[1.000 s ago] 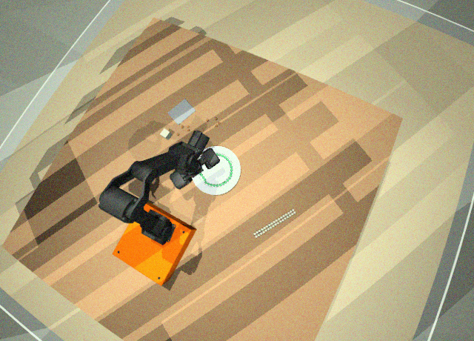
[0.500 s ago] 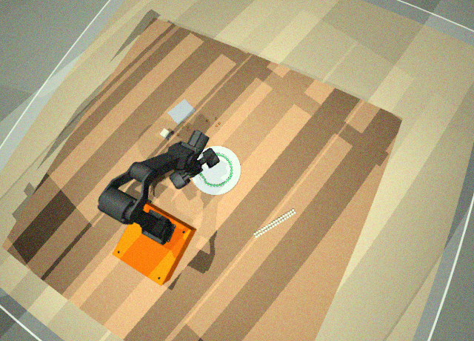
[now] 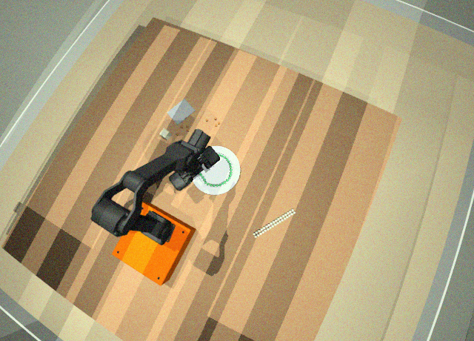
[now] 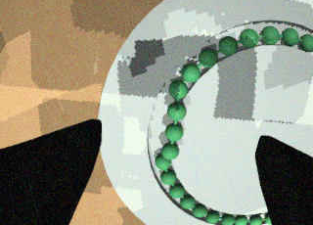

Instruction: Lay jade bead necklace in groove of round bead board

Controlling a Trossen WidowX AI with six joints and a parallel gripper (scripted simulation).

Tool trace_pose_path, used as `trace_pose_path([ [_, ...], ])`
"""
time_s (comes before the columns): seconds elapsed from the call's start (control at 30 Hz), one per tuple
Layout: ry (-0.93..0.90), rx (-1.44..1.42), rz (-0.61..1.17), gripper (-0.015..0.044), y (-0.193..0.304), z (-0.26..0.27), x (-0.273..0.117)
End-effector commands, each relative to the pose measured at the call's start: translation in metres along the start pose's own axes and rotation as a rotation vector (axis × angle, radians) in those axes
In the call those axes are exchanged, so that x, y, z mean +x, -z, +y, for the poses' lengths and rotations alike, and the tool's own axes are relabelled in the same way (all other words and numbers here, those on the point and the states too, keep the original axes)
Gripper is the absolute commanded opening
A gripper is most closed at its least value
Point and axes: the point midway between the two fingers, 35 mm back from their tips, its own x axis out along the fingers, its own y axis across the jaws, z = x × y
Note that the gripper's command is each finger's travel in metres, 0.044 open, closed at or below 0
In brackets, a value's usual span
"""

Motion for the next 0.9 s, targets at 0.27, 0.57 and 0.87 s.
trace_pose_path([
  [0.27,0.007,-0.005,-0.003,0.0120,0.000,-0.001,0.006],
  [0.57,0.004,-0.008,-0.001,0.0120,0.000,-0.001,0.021],
  [0.87,0.000,-0.011,0.000,0.0120,0.001,0.001,0.035],
])
